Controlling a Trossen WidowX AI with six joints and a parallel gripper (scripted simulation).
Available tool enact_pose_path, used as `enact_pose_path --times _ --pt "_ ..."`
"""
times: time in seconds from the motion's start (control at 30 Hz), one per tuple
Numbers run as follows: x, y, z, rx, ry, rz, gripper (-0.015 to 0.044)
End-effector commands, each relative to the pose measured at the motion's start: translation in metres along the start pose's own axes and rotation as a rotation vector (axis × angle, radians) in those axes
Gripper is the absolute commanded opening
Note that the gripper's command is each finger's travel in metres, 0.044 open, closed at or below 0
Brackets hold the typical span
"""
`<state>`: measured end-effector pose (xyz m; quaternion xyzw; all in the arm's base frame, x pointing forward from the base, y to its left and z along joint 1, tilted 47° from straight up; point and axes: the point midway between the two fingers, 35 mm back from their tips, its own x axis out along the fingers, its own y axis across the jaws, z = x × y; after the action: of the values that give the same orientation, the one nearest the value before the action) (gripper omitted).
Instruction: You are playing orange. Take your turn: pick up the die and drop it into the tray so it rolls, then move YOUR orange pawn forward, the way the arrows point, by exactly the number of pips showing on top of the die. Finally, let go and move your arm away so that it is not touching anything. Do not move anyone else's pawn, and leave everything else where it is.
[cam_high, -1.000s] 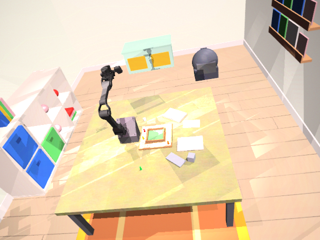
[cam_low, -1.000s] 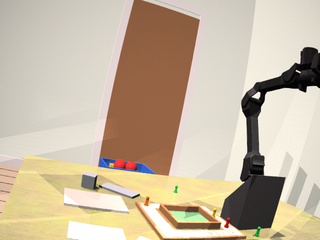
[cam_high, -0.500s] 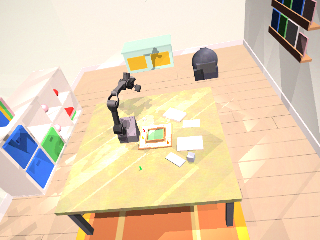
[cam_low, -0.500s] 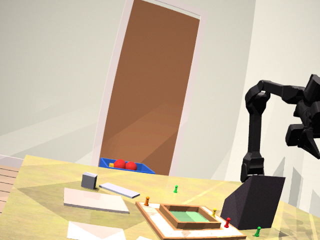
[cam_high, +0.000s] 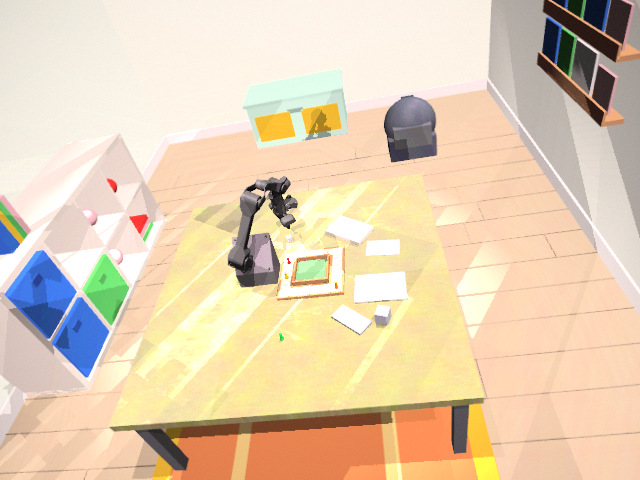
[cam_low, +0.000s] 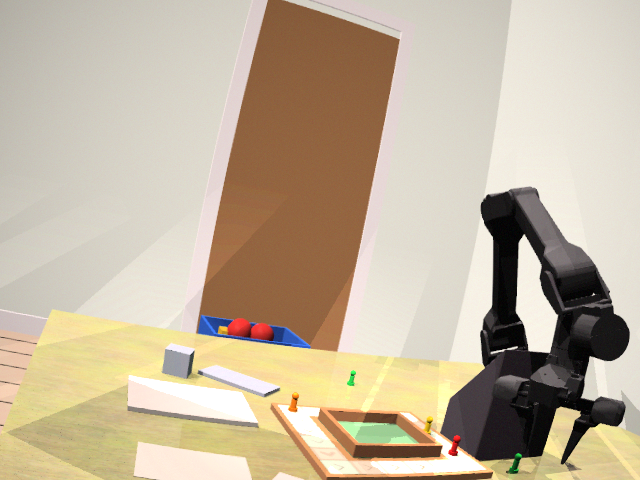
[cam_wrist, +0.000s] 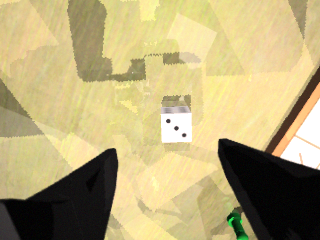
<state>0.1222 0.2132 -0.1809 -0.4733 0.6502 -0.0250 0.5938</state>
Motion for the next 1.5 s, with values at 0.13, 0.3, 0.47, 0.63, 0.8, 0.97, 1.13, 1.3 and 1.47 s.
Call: enact_pose_path --times 0.13,0.3,0.47,0.63,0.8,0.97,1.13,1.3,1.47 --pt "0.027 -0.011 -0.009 0.036 0.051 -0.051 0.0275" --pt "0.031 -0.011 -0.009 0.036 0.051 -0.051 0.0275" --pt "0.045 -0.011 -0.01 0.036 0.051 -0.052 0.0275" --pt "0.05 -0.011 -0.01 0.036 0.051 -0.052 0.0275" --pt "0.058 -0.012 -0.01 0.036 0.051 -0.052 0.0275" --pt "0.066 -0.012 -0.011 0.036 0.051 -0.053 0.0275" --pt "0.074 -0.012 -0.012 0.036 0.051 -0.053 0.0275" --pt "0.077 -0.013 -0.012 0.036 0.051 -0.053 0.0222" --pt "0.077 -0.013 -0.012 0.036 0.051 -0.053 0.0111"
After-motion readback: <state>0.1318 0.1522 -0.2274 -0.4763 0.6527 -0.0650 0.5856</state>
